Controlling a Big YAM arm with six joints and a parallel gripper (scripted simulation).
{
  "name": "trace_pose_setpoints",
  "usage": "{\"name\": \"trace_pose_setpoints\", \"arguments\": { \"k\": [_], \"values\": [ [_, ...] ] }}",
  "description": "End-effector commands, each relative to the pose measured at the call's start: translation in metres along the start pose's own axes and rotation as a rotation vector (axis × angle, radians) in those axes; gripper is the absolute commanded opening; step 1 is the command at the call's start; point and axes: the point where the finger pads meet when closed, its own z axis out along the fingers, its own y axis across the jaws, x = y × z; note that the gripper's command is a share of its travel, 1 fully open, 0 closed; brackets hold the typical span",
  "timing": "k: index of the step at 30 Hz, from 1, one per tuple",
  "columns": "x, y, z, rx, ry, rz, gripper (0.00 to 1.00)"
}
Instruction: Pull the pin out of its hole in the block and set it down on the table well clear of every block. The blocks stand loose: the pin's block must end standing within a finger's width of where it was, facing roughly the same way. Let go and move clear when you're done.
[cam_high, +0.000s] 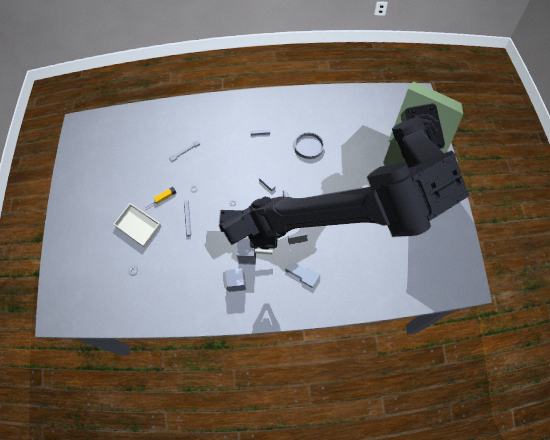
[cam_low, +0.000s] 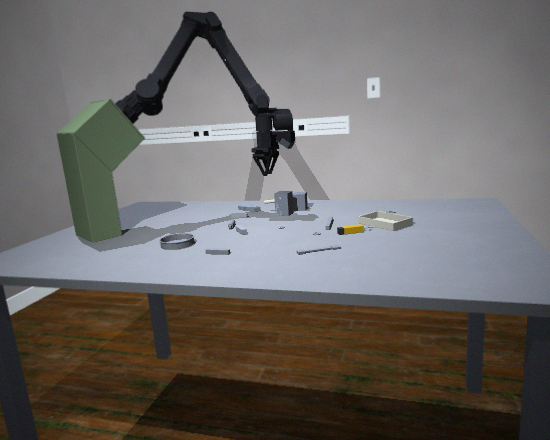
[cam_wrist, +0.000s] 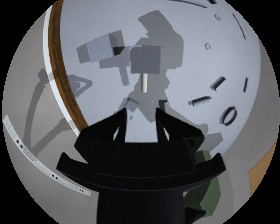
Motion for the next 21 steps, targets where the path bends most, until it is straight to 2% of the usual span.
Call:
{"name": "trace_pose_setpoints", "arguments": {
  "k": [1, 21],
  "values": [
    [0.004, 0.009, -0.005, -0.009, 0.002, -0.006, 0.39],
    [-0.001, -0.004, -0.001, 0.006, -0.001, 0.004, 0.39]
  ]
}}
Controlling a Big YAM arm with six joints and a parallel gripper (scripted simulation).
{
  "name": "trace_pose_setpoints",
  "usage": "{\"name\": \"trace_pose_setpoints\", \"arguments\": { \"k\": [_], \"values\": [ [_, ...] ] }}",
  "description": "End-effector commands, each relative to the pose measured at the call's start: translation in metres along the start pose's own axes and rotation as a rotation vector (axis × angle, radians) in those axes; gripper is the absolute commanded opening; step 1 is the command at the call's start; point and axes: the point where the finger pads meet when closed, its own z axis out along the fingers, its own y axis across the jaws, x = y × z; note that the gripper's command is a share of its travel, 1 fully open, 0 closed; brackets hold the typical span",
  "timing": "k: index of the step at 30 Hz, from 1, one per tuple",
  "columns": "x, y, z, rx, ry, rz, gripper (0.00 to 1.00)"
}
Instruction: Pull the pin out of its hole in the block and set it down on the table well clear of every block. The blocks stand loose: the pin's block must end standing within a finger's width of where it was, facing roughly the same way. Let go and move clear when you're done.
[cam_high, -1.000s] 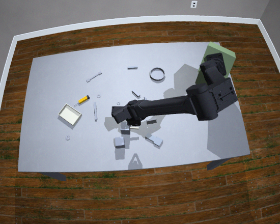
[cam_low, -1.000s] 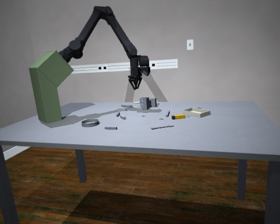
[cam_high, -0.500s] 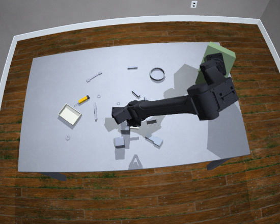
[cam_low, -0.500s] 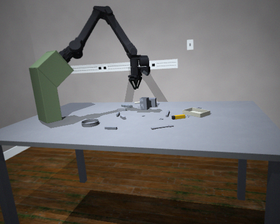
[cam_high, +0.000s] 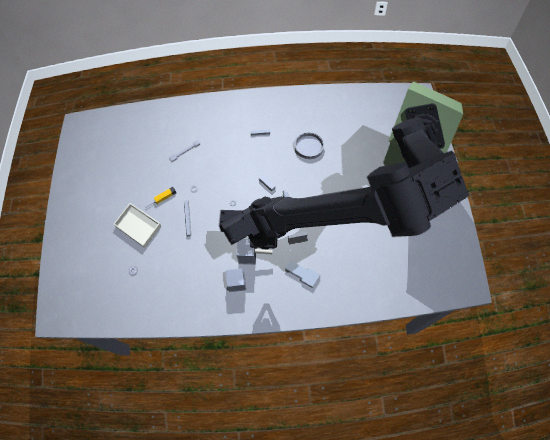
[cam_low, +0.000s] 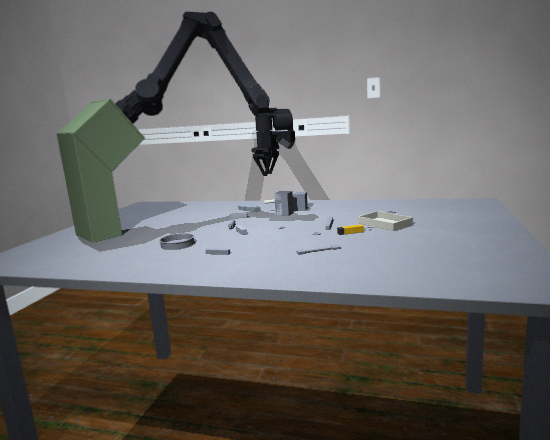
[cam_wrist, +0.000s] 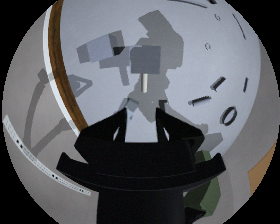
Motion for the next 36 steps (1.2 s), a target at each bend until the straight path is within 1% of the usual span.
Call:
{"name": "trace_pose_setpoints", "arguments": {
  "k": [1, 15, 29, 34, 36],
  "values": [
    [-0.001, -0.004, 0.0, 0.006, -0.001, 0.004, 0.39],
    [-0.006, -0.016, 0.003, 0.02, -0.004, 0.014, 0.39],
    [-0.011, -0.02, 0.003, 0.022, -0.014, 0.017, 0.39],
    [-0.011, -0.02, 0.006, 0.022, -0.014, 0.018, 0.39],
    [-0.011, -0.02, 0.011, 0.023, -0.014, 0.018, 0.39]
  ]
}}
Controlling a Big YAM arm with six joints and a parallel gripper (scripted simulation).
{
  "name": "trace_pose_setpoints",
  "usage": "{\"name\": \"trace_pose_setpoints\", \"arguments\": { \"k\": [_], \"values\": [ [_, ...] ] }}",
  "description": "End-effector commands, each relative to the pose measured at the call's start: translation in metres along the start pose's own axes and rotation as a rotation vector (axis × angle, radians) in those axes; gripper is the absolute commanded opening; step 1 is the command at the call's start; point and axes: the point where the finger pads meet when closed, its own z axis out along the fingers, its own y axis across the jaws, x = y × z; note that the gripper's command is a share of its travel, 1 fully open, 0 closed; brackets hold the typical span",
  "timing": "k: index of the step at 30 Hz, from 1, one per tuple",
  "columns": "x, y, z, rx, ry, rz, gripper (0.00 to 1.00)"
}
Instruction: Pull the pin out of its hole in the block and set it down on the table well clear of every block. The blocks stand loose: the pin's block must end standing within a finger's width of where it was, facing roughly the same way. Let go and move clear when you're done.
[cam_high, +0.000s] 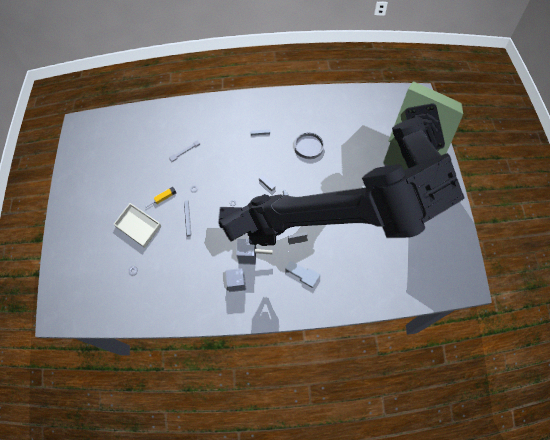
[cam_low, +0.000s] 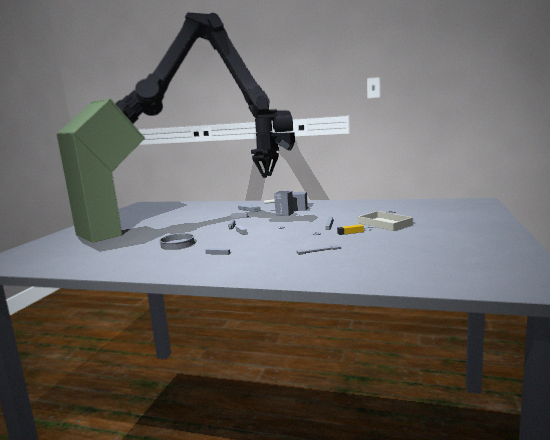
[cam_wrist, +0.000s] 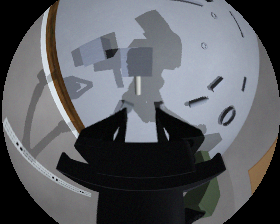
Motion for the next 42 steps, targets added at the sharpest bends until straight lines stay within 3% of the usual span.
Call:
{"name": "trace_pose_setpoints", "arguments": {
  "k": [1, 9, 18, 25, 42],
  "values": [
    [-0.007, -0.008, 0.009, 0.007, -0.011, 0.009, 0.39],
    [-0.006, -0.008, 0.028, 0.008, -0.01, 0.011, 0.39],
    [-0.006, -0.008, 0.029, 0.007, -0.009, 0.011, 0.39],
    [-0.003, 0.009, 0.04, -0.014, -0.003, -0.007, 0.39],
    [-0.004, 0.009, 0.043, -0.015, -0.002, -0.007, 0.39]
  ]
}}
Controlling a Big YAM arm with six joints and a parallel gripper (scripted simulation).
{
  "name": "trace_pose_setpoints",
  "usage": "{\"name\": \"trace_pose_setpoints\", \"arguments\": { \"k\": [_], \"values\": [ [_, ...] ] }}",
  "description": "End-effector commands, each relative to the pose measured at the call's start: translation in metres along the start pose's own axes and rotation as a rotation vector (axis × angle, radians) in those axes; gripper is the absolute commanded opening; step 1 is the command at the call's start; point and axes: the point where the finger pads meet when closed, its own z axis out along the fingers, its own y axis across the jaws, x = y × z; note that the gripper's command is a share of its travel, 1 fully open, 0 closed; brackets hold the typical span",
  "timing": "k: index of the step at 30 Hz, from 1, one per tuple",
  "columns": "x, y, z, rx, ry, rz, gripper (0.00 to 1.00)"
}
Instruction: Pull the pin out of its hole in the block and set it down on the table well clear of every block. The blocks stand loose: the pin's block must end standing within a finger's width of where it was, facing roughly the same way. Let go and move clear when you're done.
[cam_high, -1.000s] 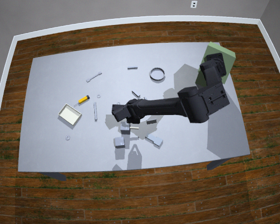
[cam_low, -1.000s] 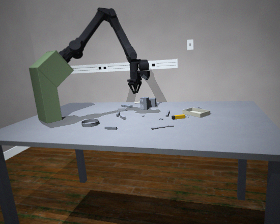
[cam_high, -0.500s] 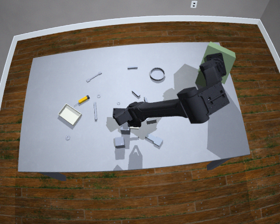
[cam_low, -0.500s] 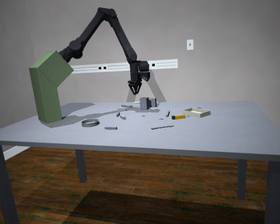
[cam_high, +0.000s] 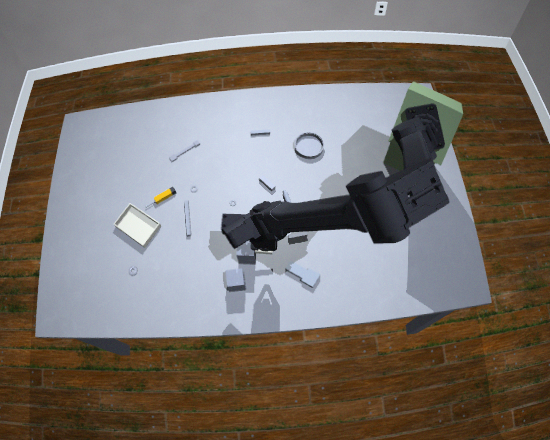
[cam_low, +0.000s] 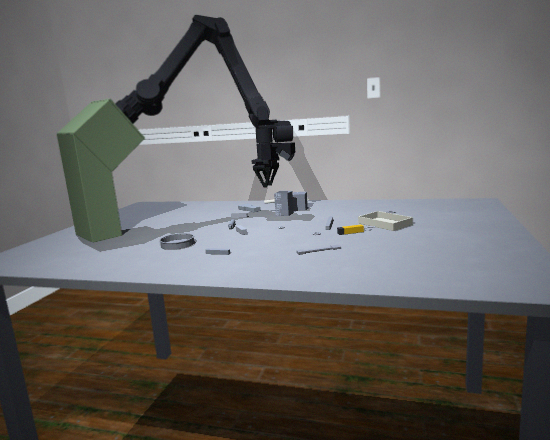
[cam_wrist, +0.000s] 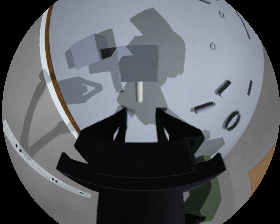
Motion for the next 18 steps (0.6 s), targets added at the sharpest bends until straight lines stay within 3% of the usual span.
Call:
{"name": "trace_pose_setpoints", "arguments": {
  "k": [1, 10, 18],
  "values": [
    [-0.006, 0.006, 0.008, -0.009, -0.004, -0.007, 0.39],
    [-0.006, 0.006, 0.01, -0.009, -0.004, -0.007, 0.39],
    [-0.006, 0.008, 0.031, -0.012, -0.005, -0.01, 0.39]
  ]
}}
